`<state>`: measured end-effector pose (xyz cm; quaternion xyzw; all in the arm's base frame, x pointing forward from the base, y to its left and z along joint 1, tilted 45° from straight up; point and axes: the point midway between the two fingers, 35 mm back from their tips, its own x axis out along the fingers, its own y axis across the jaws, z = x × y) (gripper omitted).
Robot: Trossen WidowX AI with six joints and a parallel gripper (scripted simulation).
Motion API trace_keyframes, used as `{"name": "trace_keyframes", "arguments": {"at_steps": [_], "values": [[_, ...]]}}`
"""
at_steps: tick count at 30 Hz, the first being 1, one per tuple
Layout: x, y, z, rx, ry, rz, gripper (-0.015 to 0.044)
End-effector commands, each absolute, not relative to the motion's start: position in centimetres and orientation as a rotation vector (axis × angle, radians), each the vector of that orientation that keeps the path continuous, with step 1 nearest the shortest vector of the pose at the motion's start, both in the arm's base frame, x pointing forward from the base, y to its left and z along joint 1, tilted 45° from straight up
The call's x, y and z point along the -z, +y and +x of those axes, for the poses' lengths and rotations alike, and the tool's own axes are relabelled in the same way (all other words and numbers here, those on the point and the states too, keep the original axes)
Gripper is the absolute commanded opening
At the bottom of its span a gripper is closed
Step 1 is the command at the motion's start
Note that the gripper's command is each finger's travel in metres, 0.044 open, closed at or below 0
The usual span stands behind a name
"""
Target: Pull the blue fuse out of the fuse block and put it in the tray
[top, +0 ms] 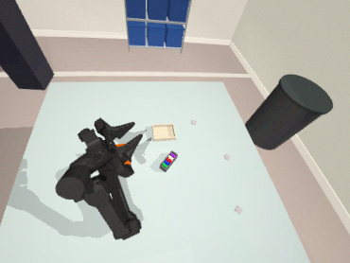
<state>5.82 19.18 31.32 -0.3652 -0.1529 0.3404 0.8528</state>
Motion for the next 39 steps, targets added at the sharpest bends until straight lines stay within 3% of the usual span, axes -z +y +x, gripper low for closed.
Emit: {"name": "trace_keyframes", "arguments": {"at_steps": [1, 7, 22, 39], "values": [[-31.3, 19.3, 5.9, -0.713, -0.317, -0.768, 0.0202], [-28.4, 22.3, 8.9, -0.607, -0.122, -0.748, 0.0066], [-18.6, 21.6, 19.5, -0.195, 0.451, -0.587, 0.0066], [-8.6, 10.8, 26.2, 0.556, 0.946, -0.233, 0.0066]]}}
